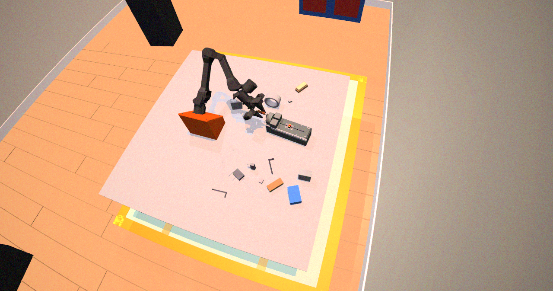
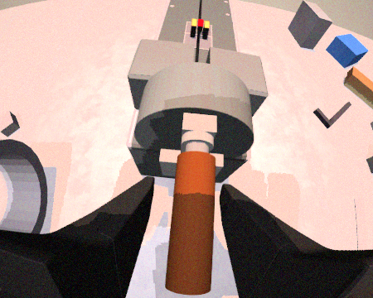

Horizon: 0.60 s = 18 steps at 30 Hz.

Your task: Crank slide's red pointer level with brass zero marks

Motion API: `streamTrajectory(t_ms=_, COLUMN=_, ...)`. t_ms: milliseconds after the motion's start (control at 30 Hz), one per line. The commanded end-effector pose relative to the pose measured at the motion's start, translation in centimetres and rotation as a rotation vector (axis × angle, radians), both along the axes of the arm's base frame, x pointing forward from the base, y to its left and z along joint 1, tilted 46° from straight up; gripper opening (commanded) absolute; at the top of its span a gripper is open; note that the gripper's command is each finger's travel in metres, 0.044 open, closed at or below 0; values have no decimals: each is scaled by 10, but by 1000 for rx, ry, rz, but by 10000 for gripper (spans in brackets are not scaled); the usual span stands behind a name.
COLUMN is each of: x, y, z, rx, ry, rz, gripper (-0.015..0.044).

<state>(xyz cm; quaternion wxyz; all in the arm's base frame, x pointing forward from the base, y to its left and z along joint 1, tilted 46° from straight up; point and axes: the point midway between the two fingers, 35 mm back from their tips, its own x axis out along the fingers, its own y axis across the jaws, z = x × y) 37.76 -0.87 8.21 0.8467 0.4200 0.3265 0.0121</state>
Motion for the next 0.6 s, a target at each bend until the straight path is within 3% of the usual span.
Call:
streamTrajectory(t_ms=0, x=0, y=0, z=0, rx=0, ry=0, rz=0, gripper=289)
streamTrajectory(t_ms=200, x=0, y=0, z=0, rx=0, ry=0, rz=0, gripper=440)
streamTrajectory(t_ms=567, x=-7, y=-33, z=32, rx=-2, ry=1, rz=0, gripper=440)
